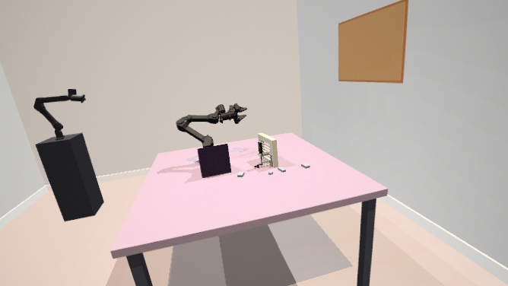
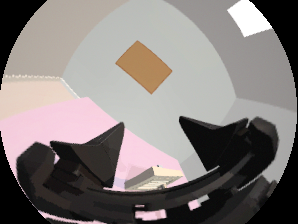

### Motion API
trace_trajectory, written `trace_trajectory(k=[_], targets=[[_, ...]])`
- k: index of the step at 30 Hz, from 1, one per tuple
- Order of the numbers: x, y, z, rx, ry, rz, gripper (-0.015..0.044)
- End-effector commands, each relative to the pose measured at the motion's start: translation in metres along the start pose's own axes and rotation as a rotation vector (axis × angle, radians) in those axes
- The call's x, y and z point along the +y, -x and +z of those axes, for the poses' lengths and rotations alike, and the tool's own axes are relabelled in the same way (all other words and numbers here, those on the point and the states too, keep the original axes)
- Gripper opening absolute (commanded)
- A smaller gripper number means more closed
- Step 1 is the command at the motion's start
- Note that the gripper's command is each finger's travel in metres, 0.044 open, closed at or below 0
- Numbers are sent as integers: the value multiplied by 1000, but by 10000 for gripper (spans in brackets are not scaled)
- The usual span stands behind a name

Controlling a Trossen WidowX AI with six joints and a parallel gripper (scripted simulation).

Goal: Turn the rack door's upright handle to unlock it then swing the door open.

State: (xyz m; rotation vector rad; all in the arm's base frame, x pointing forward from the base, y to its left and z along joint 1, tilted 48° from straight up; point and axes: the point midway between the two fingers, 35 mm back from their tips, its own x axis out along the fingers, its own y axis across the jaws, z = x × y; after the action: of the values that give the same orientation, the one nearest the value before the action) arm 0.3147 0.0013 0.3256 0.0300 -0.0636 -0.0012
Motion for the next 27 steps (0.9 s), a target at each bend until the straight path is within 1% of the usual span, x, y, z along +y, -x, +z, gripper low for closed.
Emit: trace_trajectory(k=[1,4,5,17,27], targets=[[0,-1,-1,4,2,0,374],[-4,-8,-8,57,29,-3,295],[-5,-12,-12,80,40,-4,281],[-26,-45,-55,353,143,9,281],[-45,-62,-96,576,174,44,281]])
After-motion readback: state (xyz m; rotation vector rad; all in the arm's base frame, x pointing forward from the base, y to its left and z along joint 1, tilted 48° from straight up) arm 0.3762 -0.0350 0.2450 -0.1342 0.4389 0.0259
